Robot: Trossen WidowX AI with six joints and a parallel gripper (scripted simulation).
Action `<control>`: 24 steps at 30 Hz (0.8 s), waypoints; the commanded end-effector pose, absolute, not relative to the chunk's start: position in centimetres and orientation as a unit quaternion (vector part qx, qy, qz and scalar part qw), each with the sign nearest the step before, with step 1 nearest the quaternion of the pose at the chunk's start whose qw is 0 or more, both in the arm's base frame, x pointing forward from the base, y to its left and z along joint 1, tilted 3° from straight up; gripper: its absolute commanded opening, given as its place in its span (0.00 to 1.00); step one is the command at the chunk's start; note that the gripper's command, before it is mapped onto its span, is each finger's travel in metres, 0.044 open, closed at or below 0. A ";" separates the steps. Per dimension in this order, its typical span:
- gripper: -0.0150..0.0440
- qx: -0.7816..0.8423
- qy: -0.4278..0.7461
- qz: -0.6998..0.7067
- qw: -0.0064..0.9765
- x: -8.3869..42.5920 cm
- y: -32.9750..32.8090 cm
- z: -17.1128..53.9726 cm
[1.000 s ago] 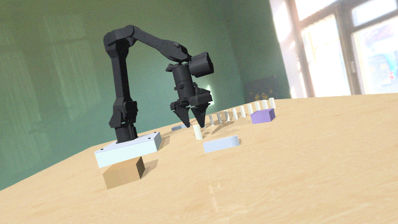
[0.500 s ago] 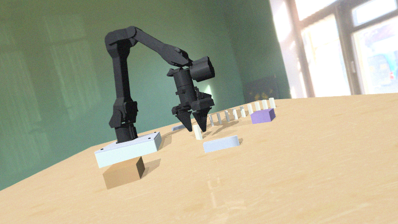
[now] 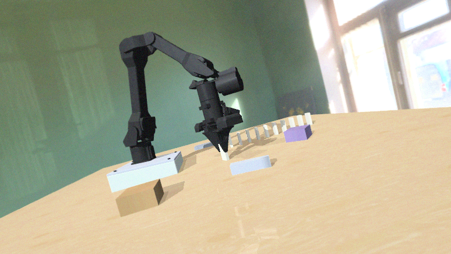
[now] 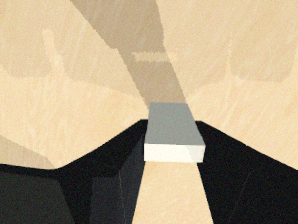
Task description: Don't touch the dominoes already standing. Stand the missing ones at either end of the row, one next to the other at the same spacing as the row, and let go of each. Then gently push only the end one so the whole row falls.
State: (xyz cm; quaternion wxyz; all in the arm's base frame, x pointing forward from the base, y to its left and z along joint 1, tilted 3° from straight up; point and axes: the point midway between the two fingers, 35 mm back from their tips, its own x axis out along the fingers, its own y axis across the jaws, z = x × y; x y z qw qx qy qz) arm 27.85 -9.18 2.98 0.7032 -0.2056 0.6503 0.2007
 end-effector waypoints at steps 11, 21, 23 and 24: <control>0.44 -0.206 0.650 0.200 0.704 28.1 -9.6 11.2; 0.44 -0.204 0.651 0.199 0.704 26.9 -9.2 16.5; 0.44 -0.188 0.655 0.185 0.708 27.4 -7.4 16.5; 0.44 -0.176 0.658 0.175 0.711 27.7 -6.1 16.6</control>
